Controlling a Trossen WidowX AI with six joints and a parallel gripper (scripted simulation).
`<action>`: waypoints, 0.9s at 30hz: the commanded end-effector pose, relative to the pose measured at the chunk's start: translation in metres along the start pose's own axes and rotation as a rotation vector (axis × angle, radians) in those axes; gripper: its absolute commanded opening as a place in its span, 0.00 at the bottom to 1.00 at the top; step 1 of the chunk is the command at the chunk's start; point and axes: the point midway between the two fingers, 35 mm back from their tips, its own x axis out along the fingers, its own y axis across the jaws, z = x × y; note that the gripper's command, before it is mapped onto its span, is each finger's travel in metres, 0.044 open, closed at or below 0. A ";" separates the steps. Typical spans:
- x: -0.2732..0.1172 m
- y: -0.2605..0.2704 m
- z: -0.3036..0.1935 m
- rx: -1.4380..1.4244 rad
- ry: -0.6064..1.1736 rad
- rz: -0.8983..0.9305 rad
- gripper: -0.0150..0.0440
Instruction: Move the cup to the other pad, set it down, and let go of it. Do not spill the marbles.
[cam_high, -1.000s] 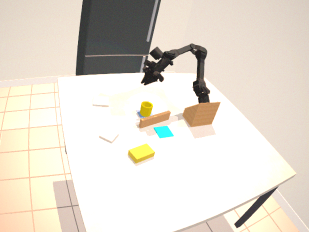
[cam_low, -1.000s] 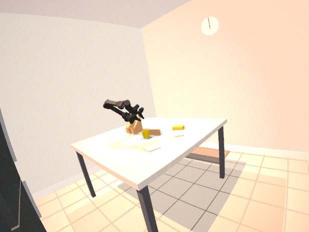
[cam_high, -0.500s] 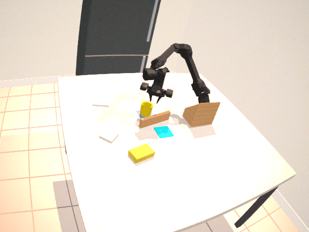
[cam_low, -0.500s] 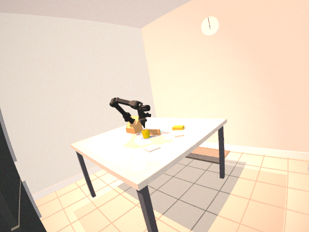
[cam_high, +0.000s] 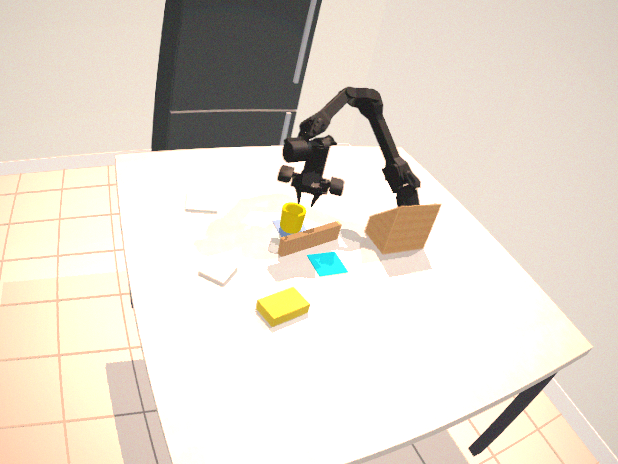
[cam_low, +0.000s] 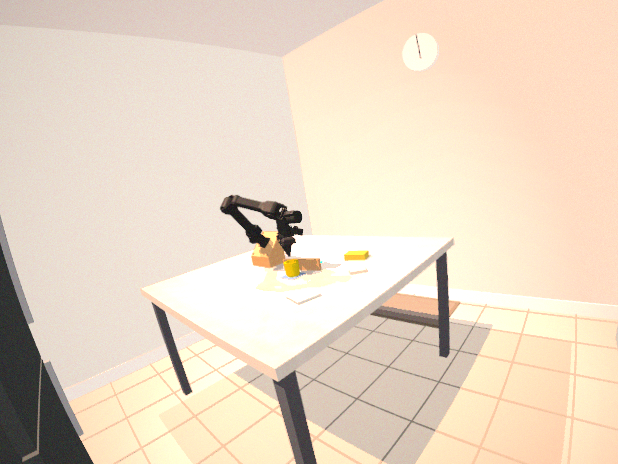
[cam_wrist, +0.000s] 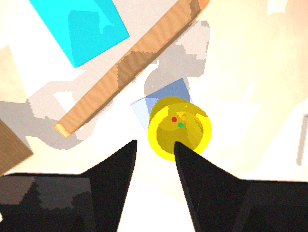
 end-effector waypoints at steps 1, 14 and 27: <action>0.009 0.002 0.001 -0.011 0.009 0.006 0.54; 0.031 0.001 0.002 -0.011 0.009 0.006 0.54; 0.052 0.002 0.000 -0.011 0.011 0.005 0.54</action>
